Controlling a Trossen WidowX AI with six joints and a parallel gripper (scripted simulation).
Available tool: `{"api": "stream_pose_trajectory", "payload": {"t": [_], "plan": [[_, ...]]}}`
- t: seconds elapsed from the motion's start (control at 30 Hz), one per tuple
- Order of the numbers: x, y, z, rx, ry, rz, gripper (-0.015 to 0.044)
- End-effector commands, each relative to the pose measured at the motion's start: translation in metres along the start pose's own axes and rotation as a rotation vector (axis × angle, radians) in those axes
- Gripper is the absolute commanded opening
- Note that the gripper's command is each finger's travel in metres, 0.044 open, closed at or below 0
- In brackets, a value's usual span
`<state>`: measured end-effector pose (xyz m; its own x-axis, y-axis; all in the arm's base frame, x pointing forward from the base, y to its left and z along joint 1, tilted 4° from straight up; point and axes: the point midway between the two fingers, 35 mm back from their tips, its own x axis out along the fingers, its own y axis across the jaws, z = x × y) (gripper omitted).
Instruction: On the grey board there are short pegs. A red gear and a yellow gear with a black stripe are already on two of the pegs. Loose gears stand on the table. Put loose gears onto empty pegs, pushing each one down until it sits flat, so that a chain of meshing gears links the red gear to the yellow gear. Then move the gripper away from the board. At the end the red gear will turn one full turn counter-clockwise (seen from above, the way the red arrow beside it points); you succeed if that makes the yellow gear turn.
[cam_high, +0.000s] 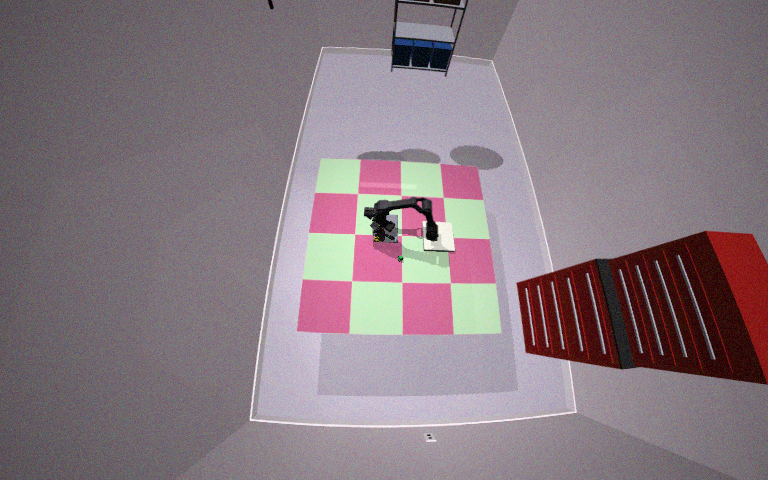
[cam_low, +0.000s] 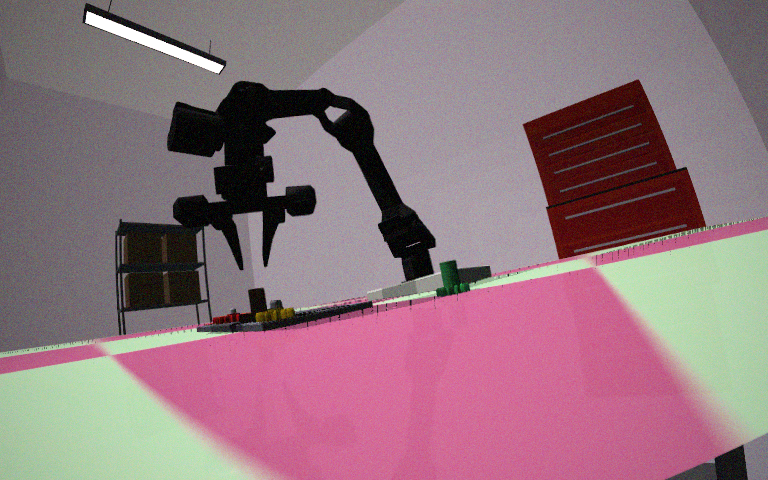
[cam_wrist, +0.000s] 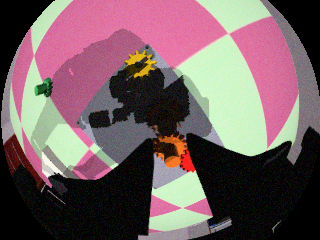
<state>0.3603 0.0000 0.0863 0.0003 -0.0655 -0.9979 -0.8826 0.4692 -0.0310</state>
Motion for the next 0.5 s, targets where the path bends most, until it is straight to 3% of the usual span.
{"api": "stream_pose_trajectory", "payload": {"t": [0.0,0.1,0.37,0.47], "plan": [[-0.012,0.000,-0.001,-0.007,-0.002,-0.009,0.0140],[-0.006,0.018,0.018,-0.020,-0.007,-0.006,0.0219],[-0.006,0.134,0.085,-0.131,-0.016,0.003,0.0429],[-0.005,0.180,0.094,-0.170,-0.015,0.006,0.0440]]}}
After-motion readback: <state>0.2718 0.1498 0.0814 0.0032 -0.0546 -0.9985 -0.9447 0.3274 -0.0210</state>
